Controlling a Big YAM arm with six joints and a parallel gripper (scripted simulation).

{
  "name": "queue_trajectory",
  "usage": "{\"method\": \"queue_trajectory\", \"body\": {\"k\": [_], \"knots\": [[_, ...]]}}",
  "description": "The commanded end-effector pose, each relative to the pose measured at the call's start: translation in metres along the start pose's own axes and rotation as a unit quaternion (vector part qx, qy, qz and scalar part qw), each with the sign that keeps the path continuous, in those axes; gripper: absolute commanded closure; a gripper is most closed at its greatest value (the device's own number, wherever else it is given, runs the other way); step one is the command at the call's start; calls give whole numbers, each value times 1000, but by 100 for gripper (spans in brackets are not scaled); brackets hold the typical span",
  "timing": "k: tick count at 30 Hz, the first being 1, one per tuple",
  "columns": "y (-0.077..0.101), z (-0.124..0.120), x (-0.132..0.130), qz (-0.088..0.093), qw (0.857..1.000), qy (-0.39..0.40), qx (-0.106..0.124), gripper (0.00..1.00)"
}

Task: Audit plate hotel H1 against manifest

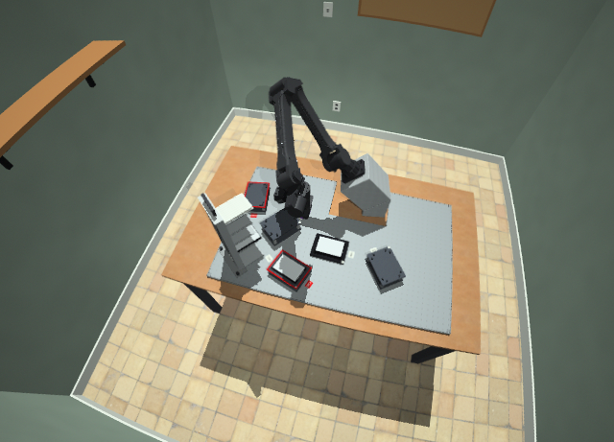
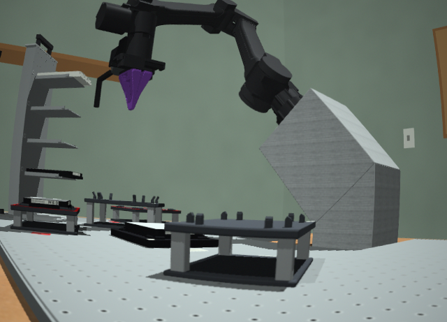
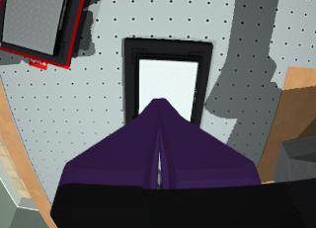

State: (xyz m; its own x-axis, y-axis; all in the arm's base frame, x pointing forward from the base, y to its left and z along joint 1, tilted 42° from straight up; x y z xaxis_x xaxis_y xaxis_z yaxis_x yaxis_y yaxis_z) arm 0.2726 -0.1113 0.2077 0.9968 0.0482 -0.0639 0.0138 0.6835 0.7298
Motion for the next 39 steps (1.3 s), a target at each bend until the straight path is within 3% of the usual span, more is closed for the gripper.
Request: {"method": "queue_trajectory", "body": {"k": [1,5,39], "knots": [[15,4,16,16,999,-31,7,100],[4,-22,8,-1,1000,-19,11,100],[7,-121,27,7,1000,-26,12,100]]}}
Point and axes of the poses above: the point where the finger pads meet when closed, its own y axis back along the fingers, its own x axis across the jaws, z = x × y, the point moved 7 cm from there along y, back along the fingers, and after that the axes turned 15 degrees about y, right-handed, at the moved point
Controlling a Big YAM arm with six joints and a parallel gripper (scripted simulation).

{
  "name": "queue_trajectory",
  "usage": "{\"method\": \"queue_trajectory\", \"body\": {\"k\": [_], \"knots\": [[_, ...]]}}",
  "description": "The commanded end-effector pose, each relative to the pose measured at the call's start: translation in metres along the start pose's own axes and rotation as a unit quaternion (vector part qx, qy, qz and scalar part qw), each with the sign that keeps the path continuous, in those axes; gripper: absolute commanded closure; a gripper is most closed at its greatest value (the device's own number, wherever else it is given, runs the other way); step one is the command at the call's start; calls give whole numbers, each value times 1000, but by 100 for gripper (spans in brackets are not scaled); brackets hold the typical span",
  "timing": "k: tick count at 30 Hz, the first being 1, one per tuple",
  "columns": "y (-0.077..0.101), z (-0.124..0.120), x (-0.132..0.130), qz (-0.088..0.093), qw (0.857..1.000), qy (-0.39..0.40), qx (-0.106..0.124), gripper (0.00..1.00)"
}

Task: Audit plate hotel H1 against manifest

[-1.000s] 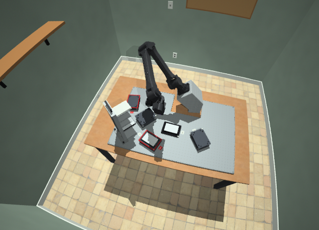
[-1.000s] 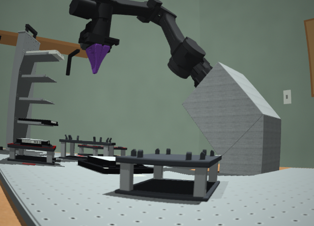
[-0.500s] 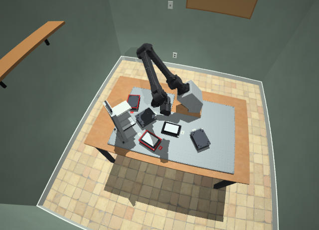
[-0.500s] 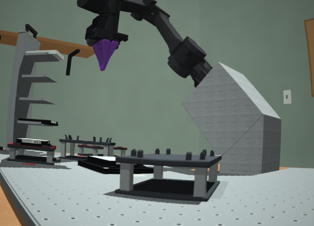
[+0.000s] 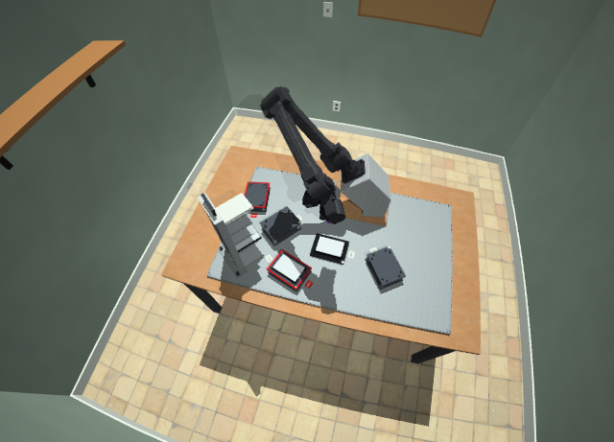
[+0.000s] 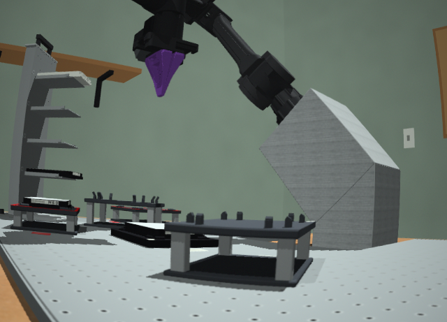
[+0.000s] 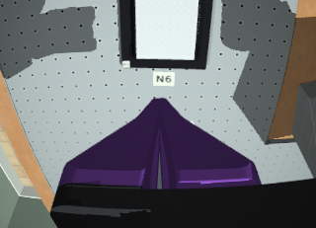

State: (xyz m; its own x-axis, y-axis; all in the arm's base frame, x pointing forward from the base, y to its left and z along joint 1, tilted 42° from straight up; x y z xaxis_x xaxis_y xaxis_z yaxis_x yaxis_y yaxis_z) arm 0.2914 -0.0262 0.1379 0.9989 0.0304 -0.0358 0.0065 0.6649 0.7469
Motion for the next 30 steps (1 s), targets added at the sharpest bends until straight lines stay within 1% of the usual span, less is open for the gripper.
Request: {"method": "queue_trajectory", "body": {"k": [1,4,5,6,7,9,11,26,28,30], "knots": [[-1,-16,0,3,1000,-10,-1,100],[-1,-22,-1,2,1000,-8,-2,100],[-6,-16,-1,-7,1000,-17,-2,100],[-8,-13,-1,-2,1000,-25,-1,0],[-11,-13,-1,-1,1000,-26,-2,0],[-20,-15,-1,-7,1000,-10,-3,0],[-20,-15,-1,-7,1000,-10,-3,0],[-70,-15,-3,-7,1000,-10,-3,0],[-70,-15,-3,-7,1000,-10,-3,0],[-77,-15,-3,-8,1000,-10,-3,0]]}}
Point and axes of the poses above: the point where the finger pads meet when closed, its own y axis back along the fingers, its own x axis across the jaws, z = x × y, the point moved 7 cm from there along y, back along the fingers, and after that the axes turned 15 degrees about y, right-handed, at the moved point
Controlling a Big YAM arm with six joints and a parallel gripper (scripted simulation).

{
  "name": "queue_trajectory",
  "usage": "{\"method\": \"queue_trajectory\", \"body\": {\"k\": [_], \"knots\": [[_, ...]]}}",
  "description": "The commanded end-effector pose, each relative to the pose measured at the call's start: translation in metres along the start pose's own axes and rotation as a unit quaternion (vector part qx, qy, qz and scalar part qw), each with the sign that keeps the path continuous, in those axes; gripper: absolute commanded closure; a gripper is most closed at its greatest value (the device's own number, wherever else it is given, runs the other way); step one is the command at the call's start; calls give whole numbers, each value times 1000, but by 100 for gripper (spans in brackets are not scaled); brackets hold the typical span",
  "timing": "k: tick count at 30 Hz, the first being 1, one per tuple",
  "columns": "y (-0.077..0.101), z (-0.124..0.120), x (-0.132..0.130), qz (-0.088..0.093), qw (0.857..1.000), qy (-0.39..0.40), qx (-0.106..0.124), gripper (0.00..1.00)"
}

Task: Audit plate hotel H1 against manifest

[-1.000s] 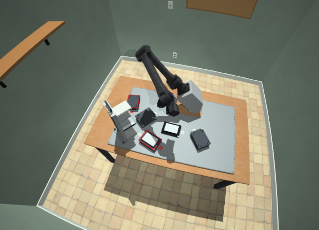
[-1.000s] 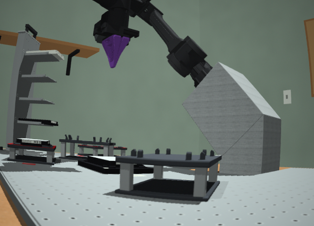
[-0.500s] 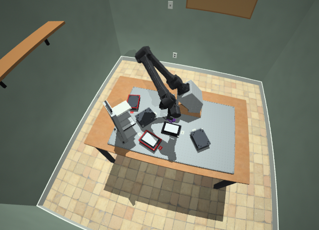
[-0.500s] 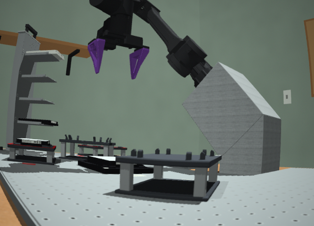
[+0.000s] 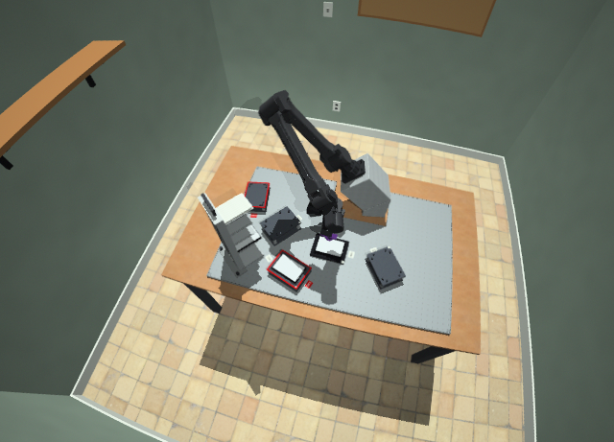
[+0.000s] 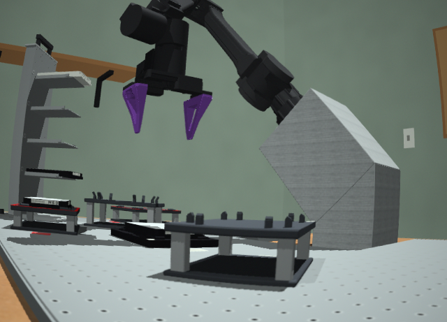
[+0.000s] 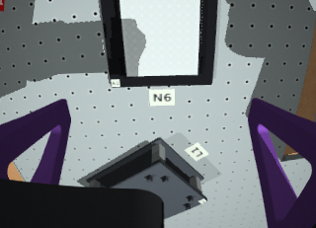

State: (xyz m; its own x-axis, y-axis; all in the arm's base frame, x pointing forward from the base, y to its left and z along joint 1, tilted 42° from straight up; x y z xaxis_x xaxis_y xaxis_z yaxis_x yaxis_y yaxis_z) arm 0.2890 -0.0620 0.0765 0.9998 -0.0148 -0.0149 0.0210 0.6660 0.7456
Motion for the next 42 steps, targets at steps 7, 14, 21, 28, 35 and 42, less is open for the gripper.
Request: {"method": "queue_trajectory", "body": {"k": [7,14,21,28,35,42], "knots": [[-31,-1,-2,-1,1000,14,-2,0],[-51,-1,-3,-1,1000,14,-1,0],[-71,-1,-3,-1,1000,15,0,0],[-94,-1,-4,-1,1000,15,0,0],[-87,0,4,9,1000,10,-3,0],[-87,0,4,9,1000,10,-3,0]]}}
Point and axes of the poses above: the point where the finger pads meet when closed, its own y axis back along the fingers, its own x axis across the jaws, z = x × y, the point moved 7 cm from there along y, back along the fingers, and after that the axes turned 15 degrees about y, right-handed, at the moved point
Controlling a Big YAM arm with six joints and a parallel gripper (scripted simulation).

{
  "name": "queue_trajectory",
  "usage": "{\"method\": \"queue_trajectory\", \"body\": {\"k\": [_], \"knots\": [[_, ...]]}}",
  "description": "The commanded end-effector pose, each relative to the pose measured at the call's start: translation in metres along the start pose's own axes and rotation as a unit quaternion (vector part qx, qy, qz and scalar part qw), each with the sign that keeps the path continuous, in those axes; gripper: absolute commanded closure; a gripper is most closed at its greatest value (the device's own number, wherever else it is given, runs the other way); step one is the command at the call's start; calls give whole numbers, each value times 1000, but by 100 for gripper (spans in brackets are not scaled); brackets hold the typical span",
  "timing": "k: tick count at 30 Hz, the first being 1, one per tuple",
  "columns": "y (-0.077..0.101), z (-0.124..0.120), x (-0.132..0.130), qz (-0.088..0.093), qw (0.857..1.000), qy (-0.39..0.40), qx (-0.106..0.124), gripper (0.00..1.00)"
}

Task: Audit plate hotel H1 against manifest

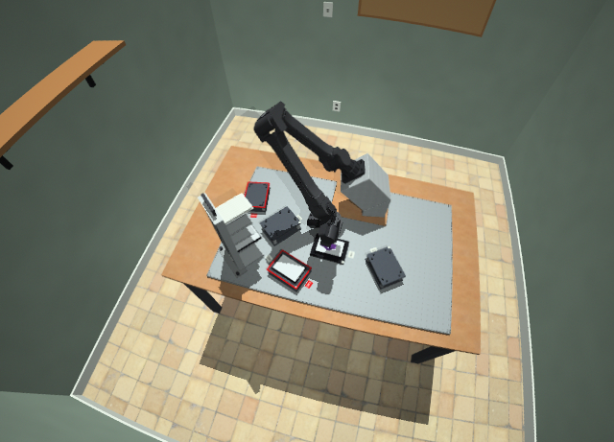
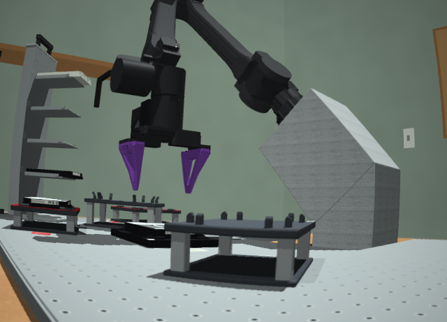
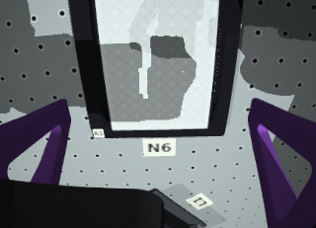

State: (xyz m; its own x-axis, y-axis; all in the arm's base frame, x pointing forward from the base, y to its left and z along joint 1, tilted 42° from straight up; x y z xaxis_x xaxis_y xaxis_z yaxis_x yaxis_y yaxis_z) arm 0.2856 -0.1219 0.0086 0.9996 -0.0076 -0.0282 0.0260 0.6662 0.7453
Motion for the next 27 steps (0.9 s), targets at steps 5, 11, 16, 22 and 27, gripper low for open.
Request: {"method": "queue_trajectory", "body": {"k": [5,11,16,22,27], "knots": [[4,1,5,12,1000,3,-3,0],[-5,-2,-2,3,1000,10,0,0],[-12,-1,-3,1,1000,8,0,0],[-20,-1,-3,1,1000,8,0,0],[-24,-1,-3,1,1000,8,0,0]]}}
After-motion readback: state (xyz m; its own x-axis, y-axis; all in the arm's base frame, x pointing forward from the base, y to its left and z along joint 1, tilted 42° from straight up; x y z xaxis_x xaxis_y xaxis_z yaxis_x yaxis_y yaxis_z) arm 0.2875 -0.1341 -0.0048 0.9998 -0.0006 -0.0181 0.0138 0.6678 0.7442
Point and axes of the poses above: the point where the finger pads meet when closed, its own y axis back along the fingers, its own x axis across the jaws, z = x × y, the point moved 7 cm from there along y, back along the fingers, and after that the axes turned 15 degrees about y, right-handed, at the moved point
